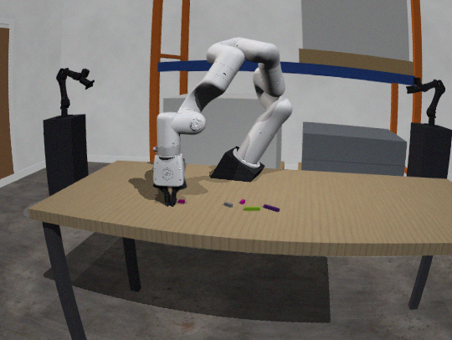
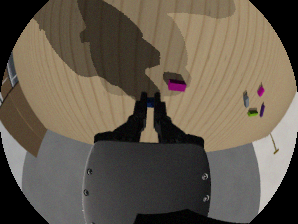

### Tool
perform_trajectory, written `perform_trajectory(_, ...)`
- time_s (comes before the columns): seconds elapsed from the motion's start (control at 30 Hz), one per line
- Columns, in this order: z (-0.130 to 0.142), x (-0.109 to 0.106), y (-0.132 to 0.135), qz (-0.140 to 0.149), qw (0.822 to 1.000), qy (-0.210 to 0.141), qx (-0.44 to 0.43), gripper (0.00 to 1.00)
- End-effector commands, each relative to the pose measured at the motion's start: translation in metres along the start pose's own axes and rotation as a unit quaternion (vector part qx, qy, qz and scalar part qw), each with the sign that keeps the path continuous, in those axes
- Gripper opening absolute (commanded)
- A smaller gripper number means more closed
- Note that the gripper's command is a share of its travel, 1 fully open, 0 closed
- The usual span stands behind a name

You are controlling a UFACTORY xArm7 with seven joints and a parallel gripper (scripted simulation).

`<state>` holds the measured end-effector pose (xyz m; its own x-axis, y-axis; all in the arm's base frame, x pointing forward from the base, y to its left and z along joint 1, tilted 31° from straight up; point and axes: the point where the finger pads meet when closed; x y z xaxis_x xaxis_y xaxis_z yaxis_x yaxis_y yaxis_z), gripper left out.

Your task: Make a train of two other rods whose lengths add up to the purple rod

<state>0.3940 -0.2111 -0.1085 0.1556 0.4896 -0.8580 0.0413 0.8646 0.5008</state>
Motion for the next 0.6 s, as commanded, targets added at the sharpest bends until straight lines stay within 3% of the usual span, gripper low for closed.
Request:
perform_trajectory(0.0,0.001,-0.002,-0.002,-0.002,1.0,-0.002,0.0,0.04)
perform_trajectory(0.3,0.001,-0.008,-0.001,-0.002,1.0,-0.002,0.0,0.04)
perform_trajectory(0.57,0.001,-0.061,-0.001,-0.002,1.0,-0.002,0.0,0.04)
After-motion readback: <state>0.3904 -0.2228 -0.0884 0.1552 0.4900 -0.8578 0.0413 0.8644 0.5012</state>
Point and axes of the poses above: the point where the finger pads meet when closed, its own x axis out along the fingers, its own y axis across the jaws, z = x × y, and after that the axes turned 1 degree about x, right-handed
